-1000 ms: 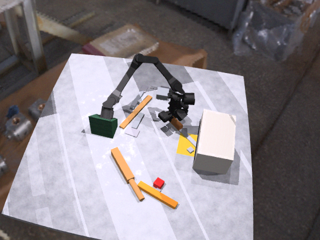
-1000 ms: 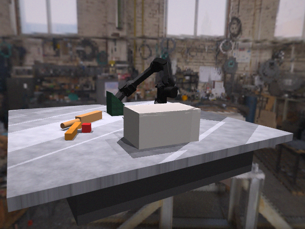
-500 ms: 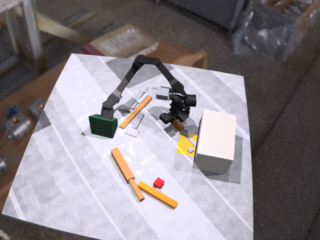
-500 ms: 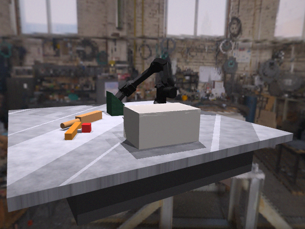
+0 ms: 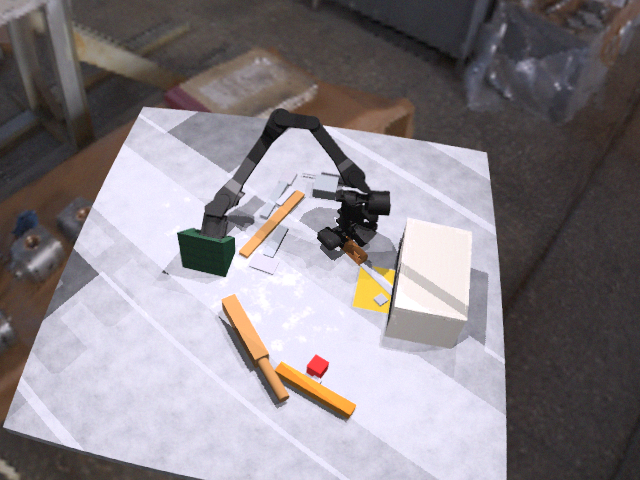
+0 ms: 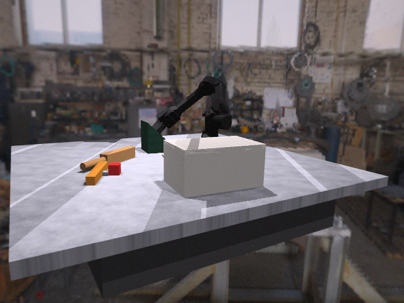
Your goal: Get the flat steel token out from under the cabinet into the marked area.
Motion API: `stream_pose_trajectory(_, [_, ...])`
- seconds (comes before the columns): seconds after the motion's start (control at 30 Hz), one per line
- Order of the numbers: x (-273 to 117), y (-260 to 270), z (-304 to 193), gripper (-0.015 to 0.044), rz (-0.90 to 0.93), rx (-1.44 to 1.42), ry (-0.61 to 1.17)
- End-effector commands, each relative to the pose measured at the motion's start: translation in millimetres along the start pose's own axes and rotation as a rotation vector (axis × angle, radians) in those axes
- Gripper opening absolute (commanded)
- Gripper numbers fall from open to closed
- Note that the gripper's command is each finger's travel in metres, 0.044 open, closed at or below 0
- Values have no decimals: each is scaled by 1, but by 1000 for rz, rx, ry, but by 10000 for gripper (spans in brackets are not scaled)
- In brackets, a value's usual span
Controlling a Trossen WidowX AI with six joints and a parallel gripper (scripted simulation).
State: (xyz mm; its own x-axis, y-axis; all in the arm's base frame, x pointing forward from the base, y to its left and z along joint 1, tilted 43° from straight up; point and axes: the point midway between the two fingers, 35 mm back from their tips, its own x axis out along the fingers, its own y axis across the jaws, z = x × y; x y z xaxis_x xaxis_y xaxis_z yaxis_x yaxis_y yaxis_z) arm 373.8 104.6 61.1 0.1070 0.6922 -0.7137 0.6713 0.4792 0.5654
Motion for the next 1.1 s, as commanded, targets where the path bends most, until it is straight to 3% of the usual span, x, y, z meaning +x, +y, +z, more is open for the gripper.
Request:
stream_pose_trajectory(0.0, [1, -9, 1, 0, -15, 10, -4])
stream_pose_trajectory(1.07, [1, -8, -14, 0, -15, 11, -4])
